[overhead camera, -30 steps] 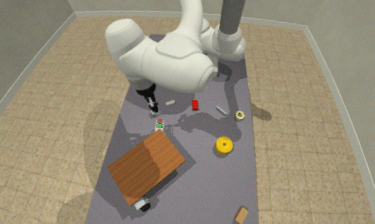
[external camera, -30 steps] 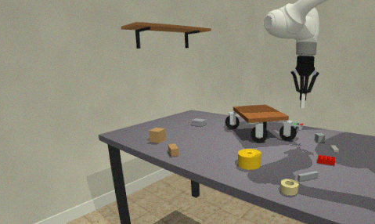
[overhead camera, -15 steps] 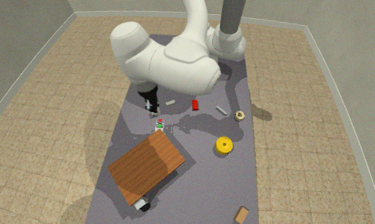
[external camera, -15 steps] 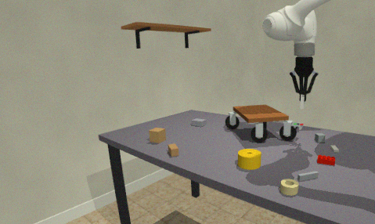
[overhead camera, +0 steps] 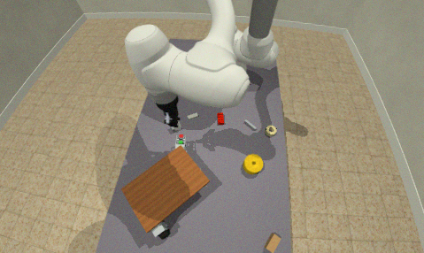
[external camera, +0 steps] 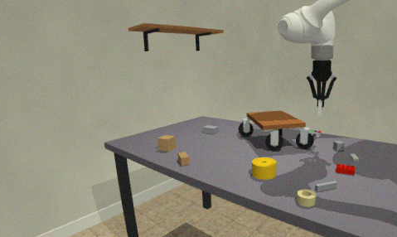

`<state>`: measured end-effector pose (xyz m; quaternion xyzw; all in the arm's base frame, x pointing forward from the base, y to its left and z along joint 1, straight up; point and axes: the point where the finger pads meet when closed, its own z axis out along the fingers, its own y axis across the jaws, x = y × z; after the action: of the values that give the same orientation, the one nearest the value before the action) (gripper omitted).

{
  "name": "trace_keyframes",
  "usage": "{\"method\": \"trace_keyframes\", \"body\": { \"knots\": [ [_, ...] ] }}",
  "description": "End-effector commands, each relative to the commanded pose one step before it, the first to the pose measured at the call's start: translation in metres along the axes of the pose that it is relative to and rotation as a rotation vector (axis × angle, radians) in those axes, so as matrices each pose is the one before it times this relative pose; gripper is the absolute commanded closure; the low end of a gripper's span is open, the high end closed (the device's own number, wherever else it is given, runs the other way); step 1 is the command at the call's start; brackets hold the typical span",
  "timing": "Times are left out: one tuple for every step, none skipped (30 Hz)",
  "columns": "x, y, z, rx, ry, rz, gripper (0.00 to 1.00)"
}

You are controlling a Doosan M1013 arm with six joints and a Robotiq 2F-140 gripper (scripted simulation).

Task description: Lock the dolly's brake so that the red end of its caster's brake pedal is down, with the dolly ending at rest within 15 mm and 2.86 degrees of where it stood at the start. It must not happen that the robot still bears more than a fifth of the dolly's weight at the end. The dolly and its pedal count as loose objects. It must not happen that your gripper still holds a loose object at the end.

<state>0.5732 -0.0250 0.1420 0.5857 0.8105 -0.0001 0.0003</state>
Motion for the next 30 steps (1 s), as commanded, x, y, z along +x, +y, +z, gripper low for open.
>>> {"method": "trace_keyframes", "body": {
  "knots": [
    [0.00069, -0.00006, -0.00021, 0.00503, -0.00003, 0.00217, 1.0],
    [0.0, 0.0, 0.0, 0.0, 0.0, 0.0, 1.0],
    [0.0, 0.0, 0.0, 0.0, 0.0, 0.0, 1.0],
    [0.0, 0.0, 0.0, 0.0, 0.0, 0.0, 1.0],
    [0.0, 0.0, 0.0, 0.0, 0.0, 0.0, 1.0],
    [0.0, 0.0, 0.0, 0.0, 0.0, 0.0, 1.0],
    [0.0, 0.0, 0.0, 0.0, 0.0, 0.0, 1.0],
    [0.0, 0.0, 0.0, 0.0, 0.0, 0.0, 1.0],
    [0.0, 0.0, 0.0, 0.0, 0.0, 0.0, 1.0],
    [0.0, 0.0, 0.0, 0.0, 0.0, 0.0, 1.0],
    [0.0, 0.0, 0.0, 0.0, 0.0, 0.0, 1.0],
    [0.0, 0.0, 0.0, 0.0, 0.0, 0.0, 1.0],
    [0.0, 0.0, 0.0, 0.0, 0.0, 0.0, 1.0],
    [0.0, 0.0, 0.00002, 0.0, 0.0, 0.0, 1.0],
    [0.0, 0.0, 0.00006, 0.0, 0.0, 0.0, 1.0],
    [0.0, 0.0, 0.00011, 0.0, -0.00001, 0.00001, 1.0],
    [0.0, 0.0, 0.00018, 0.00001, -0.00001, 0.00001, 1.0],
    [0.0, 0.0, 0.00026, 0.00001, -0.00001, 0.00002, 1.0],
    [0.0, 0.0, 0.00035, 0.00001, -0.00002, 0.00003, 1.0],
    [0.0, 0.0, 0.00045, 0.00001, -0.00002, 0.00003, 1.0],
    [0.0, 0.0, 0.00056, 0.00002, -0.00003, 0.00004, 1.0],
    [0.0, 0.0, 0.0, 0.0, 0.0, 0.0, 1.0],
    [0.0, 0.0, 0.0, 0.0, 0.0, 0.0, 1.0],
    [0.0, 0.0, 0.00067, 0.00002, -0.00003, 0.00005, 1.0],
    [0.00001, 0.0, 0.00078, 0.00003, -0.00004, 0.00006, 1.0],
    [0.00001, 0.0, 0.0009, 0.00003, -0.00004, 0.00007, 1.0],
    [0.00001, 0.0, 0.00102, 0.00001, -0.00002, 0.00003, 1.0],
    [0.00001, 0.00001, 0.00114, 0.0, 0.0, 0.0, 1.0],
    [0.00001, 0.0, 0.00125, 0.0, 0.0, 0.0, 1.0],
    [0.00001, 0.0, 0.00137, 0.0, 0.0, 0.0, 1.0]
  ]
}}
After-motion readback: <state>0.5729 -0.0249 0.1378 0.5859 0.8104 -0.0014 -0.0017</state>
